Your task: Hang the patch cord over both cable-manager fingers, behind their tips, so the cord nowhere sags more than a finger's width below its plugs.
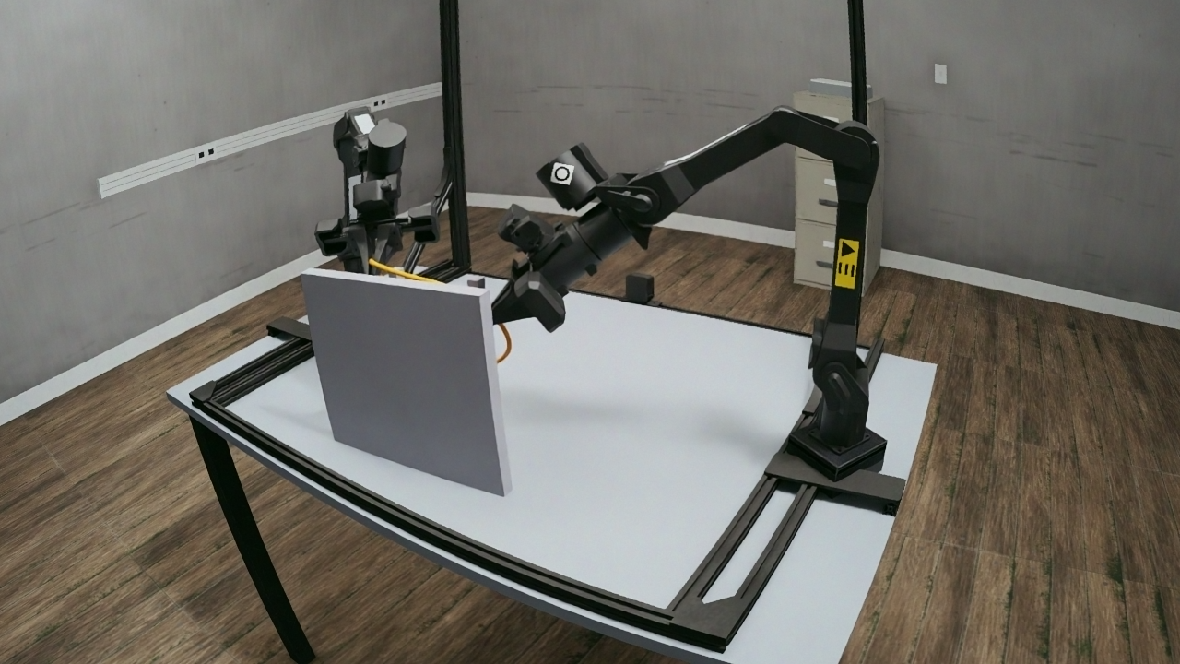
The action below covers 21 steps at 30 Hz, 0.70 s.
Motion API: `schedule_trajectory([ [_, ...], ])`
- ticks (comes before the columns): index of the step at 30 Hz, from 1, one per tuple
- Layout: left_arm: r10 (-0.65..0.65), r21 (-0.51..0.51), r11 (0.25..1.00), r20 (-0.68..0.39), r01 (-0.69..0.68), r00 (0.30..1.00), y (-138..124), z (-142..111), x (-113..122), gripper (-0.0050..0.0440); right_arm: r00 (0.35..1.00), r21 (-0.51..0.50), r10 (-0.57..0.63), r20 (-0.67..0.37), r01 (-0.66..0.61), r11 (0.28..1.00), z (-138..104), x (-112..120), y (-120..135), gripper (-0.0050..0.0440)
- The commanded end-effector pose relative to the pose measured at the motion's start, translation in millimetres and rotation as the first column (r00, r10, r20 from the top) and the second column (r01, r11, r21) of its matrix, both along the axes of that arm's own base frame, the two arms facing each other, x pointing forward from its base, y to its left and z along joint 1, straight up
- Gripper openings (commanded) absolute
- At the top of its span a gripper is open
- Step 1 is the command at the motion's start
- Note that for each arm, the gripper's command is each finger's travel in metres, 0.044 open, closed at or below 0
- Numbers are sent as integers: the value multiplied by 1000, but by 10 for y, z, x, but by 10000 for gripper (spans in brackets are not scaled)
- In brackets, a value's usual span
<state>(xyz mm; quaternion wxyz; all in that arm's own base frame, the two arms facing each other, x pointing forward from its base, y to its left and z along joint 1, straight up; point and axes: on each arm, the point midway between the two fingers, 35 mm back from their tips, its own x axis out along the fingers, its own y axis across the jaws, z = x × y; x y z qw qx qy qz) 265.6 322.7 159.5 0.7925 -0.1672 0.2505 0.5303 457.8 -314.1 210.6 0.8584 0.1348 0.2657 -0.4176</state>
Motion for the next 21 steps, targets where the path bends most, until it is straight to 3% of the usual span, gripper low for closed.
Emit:
schedule_trajectory([
  [1, -1, 19, 1000, 20, 0, 1000, 12, 108, 11, 40, 1000, -22, 0, 27, 1, 1000, 183, -70, -1, 25],
  [21, -1, 19, 1000, 20, 0, 1000, 12, 108, 11, 40, 1000, -21, 2, 19, -1, 1000, 132, -93, -3, 25],
])
